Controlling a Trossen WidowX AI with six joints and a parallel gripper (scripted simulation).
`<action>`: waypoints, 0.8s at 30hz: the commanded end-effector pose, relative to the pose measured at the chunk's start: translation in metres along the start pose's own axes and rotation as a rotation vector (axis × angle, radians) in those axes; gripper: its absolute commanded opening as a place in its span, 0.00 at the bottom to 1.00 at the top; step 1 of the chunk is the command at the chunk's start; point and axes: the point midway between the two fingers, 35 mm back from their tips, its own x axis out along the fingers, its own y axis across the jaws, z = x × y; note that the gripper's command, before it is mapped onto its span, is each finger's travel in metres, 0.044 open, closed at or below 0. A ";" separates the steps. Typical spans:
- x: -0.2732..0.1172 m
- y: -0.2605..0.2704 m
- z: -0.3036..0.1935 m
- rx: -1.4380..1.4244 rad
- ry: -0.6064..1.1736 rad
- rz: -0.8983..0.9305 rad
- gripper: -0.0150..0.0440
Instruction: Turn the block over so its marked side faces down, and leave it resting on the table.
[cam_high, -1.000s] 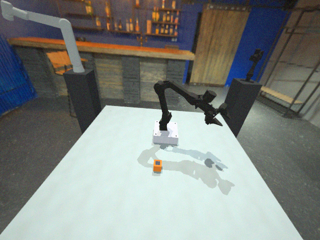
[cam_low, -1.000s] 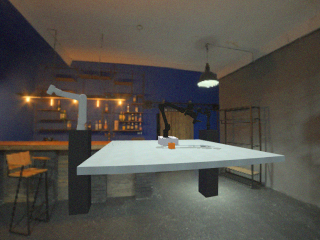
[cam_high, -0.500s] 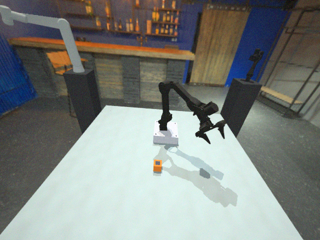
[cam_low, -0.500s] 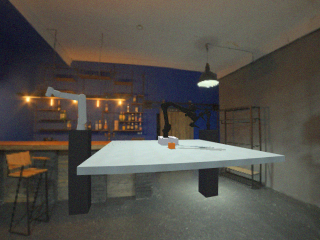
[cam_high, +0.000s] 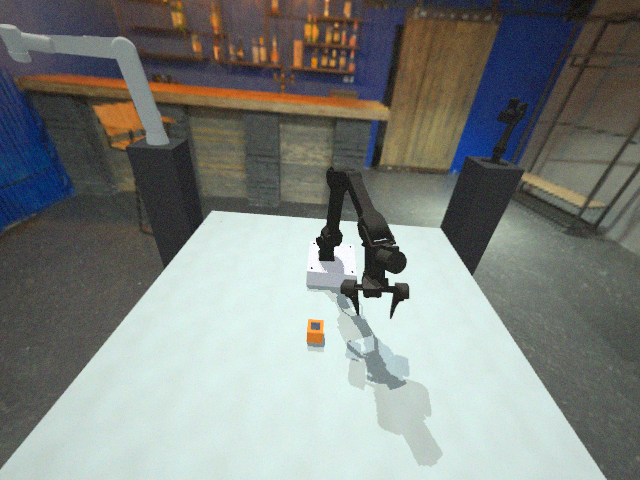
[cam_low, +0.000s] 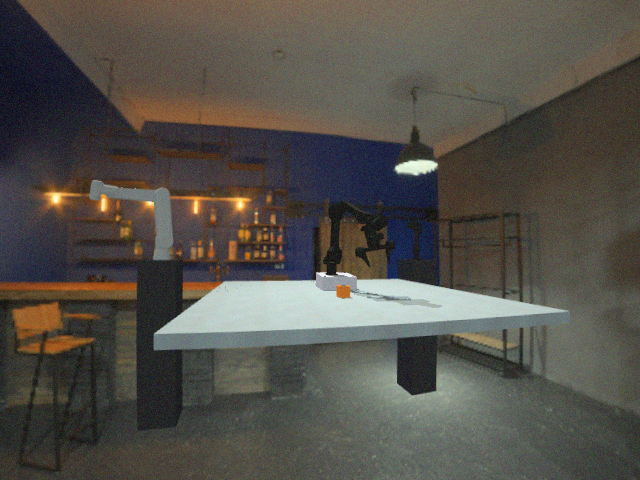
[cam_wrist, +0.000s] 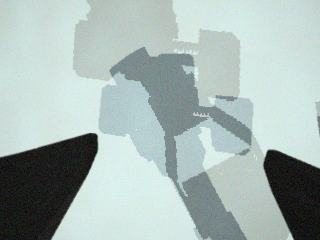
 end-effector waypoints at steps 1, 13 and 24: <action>0.007 -0.070 0.019 -0.127 0.146 -0.121 1.00; 0.001 -0.163 0.020 -0.246 0.394 -0.165 1.00; 0.032 -0.171 0.006 -0.246 0.395 -0.165 1.00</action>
